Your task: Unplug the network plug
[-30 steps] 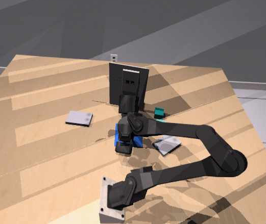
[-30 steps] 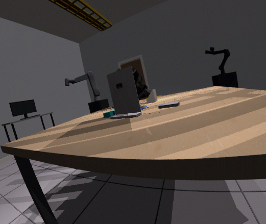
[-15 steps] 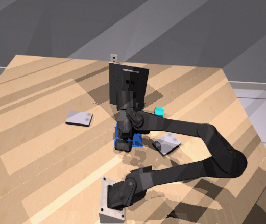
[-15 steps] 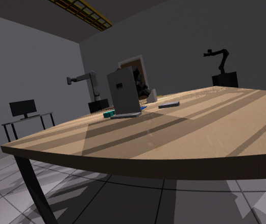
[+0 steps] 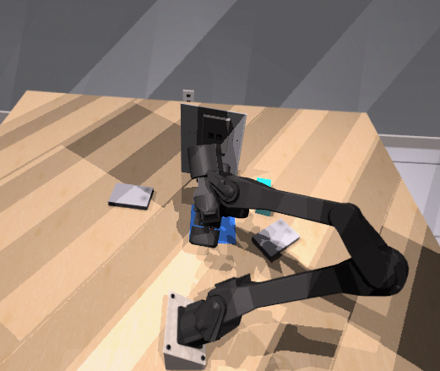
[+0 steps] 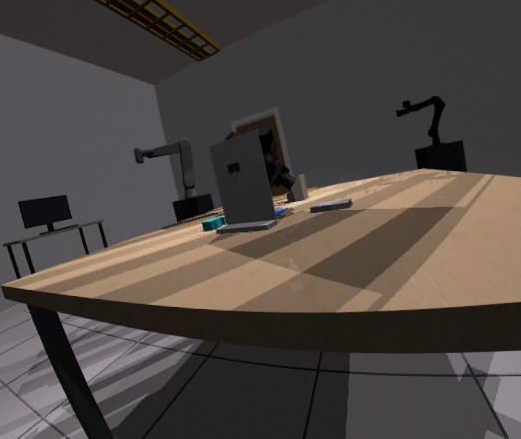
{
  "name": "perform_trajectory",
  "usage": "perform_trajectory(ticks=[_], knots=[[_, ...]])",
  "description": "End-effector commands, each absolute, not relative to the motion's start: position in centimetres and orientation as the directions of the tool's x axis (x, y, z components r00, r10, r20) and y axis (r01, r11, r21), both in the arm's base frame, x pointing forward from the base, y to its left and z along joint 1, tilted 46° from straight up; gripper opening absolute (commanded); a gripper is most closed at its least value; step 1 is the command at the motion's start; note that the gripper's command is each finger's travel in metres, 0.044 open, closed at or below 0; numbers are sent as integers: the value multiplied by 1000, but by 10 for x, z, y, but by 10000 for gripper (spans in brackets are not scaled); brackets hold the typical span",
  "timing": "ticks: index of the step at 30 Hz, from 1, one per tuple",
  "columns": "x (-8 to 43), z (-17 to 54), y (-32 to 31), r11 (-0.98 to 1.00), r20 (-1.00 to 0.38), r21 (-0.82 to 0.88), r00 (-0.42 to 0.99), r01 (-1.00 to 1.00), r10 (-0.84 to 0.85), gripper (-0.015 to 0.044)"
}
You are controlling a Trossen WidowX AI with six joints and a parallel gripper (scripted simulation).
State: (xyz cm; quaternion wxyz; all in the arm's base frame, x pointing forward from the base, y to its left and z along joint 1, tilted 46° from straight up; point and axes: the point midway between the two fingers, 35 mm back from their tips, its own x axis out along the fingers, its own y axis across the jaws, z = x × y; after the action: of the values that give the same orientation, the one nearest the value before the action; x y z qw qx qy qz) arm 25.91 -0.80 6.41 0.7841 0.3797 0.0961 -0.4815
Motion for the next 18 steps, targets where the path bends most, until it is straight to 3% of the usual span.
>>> perform_trajectory(ticks=[1,18], knots=[[260,69,-4,247,-511,509,520,825,-684,156],[258,84,9,251,-506,510,523,823,-686,156]])
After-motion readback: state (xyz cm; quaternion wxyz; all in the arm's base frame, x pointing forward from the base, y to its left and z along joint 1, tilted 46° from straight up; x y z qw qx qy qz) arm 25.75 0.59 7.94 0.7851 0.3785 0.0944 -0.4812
